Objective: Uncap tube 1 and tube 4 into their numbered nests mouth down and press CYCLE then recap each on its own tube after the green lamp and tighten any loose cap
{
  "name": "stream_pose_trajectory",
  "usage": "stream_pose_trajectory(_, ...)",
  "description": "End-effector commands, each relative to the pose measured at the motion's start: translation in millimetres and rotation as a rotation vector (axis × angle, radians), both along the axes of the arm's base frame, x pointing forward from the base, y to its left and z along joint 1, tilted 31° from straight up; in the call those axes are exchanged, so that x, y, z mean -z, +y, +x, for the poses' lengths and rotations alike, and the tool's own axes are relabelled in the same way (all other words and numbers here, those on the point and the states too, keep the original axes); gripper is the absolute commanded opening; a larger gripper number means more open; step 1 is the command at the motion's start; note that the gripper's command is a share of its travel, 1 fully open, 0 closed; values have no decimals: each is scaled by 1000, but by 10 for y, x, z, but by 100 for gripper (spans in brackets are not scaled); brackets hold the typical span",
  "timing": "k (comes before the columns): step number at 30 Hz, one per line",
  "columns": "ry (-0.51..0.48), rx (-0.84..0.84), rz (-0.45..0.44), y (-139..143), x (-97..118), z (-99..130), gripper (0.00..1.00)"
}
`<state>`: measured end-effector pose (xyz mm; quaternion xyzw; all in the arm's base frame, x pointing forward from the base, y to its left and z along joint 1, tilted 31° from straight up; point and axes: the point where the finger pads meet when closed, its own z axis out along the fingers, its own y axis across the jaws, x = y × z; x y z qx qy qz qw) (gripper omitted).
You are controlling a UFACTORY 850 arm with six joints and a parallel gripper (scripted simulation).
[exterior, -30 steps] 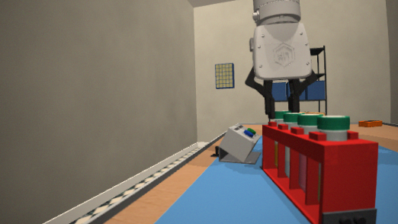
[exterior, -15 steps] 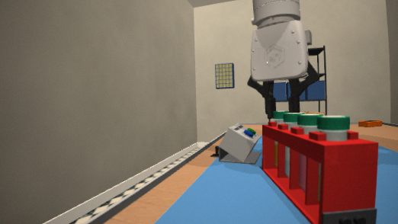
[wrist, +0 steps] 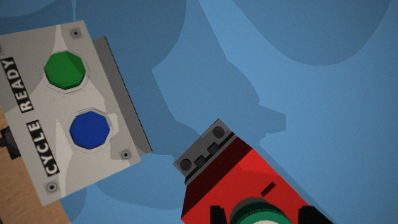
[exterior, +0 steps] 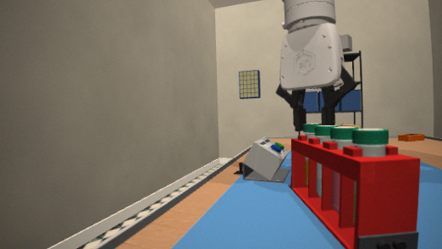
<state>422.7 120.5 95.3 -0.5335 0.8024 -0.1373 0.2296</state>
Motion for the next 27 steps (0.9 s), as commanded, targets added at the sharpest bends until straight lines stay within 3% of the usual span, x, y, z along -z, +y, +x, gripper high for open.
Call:
stream_pose_trajectory(1, -2, -1, 2, 3, -4, 3, 46)
stream_pose_trajectory(3, -2, -1, 2, 3, -4, 3, 46)
stream_pose_trajectory(6, -8, -215, -127, 2, -7, 1, 46)
stream_pose_trajectory(17, -19, -572, -342, 2, -7, 1, 46)
stream_pose_trajectory(20, -19, -572, -342, 2, -7, 1, 46)
stream_pose_trajectory(22, -23, -715, -428, 2, -7, 1, 46)
stream_pose_trajectory(27, -27, -857, -514, 2, -7, 1, 46)
